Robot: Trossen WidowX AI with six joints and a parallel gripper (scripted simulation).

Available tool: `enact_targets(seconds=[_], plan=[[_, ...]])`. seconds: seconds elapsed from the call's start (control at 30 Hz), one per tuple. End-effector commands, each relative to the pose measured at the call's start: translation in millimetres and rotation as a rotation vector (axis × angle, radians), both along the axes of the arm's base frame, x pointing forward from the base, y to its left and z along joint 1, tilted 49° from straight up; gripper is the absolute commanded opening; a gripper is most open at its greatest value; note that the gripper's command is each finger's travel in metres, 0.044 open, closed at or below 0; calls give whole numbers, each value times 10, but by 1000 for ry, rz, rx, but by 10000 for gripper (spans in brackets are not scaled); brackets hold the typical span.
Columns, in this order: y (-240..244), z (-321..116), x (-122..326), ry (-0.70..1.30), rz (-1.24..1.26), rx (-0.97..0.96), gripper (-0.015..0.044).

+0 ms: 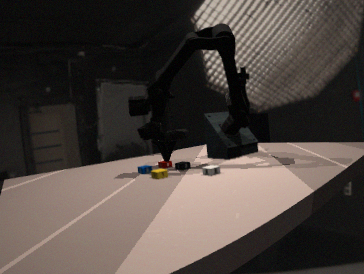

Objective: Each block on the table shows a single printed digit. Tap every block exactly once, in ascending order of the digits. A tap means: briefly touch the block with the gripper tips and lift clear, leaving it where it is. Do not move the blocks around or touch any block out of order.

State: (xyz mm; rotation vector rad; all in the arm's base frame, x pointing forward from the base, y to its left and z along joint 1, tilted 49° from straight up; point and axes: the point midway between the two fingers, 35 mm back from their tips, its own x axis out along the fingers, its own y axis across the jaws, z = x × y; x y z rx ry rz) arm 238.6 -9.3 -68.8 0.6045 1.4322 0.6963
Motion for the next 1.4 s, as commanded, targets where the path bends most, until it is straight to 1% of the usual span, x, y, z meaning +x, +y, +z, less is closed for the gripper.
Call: enact_targets(seconds=[0.0,0.07,0.17,0.3,0.5,0.63,0.7,0.8,0.9,0.97,1.2,1.37], plan=[[25,-16,-21,9,-4,6,20],[-14,11,-2,1,-2,1,20],[-188,167,-20,9,-4,4,20],[-224,197,-19,10,-4,4,20],[-795,699,-25,11,-4,1,20],[-806,735,-1,11,-5,0,20],[-727,868,212,12,-7,-9,20],[-436,1225,661,9,-10,-14,20],[-95,1568,957,7,-7,-1,20],[52,1704,1045,7,-4,7,20],[82,1696,1055,7,-4,8,20],[591,1250,1071,5,-4,9,20]])
